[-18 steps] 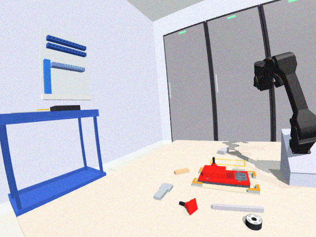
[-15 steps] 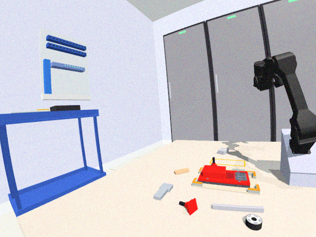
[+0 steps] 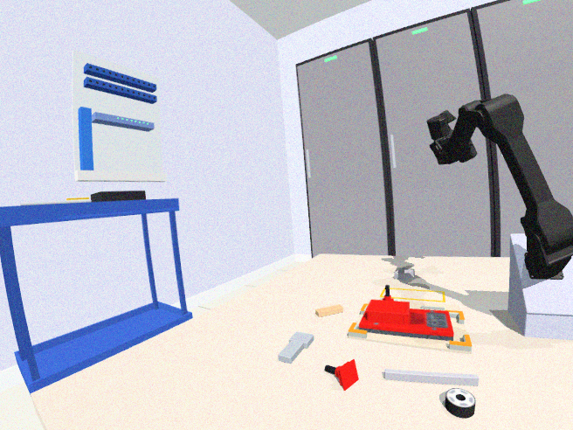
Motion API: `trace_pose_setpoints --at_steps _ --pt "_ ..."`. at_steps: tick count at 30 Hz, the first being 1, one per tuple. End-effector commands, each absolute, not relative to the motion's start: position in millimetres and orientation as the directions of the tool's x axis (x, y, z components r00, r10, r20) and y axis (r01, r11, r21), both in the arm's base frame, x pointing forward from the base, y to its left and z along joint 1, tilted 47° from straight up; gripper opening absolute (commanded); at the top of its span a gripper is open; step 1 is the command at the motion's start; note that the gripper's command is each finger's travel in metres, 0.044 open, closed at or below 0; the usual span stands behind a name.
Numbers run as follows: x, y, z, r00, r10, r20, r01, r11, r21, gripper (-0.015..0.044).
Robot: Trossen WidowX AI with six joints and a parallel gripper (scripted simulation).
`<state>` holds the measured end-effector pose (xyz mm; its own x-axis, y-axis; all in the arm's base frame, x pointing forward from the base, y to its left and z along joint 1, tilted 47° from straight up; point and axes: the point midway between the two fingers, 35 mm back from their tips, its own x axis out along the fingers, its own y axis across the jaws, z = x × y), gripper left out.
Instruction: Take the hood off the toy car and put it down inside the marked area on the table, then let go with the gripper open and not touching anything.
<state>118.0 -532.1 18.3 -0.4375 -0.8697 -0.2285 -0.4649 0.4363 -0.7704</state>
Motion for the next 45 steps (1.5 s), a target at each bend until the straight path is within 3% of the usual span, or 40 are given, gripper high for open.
trace_pose_setpoints --at_steps 1,12,25,35,45 --pt "154.7 -525.6 15.1 -0.322 -0.900 -0.294 -0.450 0.418 -0.789 0.0440" --pt "265.2 -473.7 -3.6 0.032 -0.848 -0.529 -0.369 0.482 -0.794 0.0440" --pt "360.6 -359.4 -20.4 0.324 -0.531 -0.783 -0.317 0.719 -0.619 0.0440" --pt "397.7 -246.4 -22.2 0.397 -0.164 -0.903 -0.341 0.887 -0.311 0.0440" --pt "400.6 -128.3 -5.5 0.331 0.217 -0.918 -0.344 0.934 0.097 0.0440"
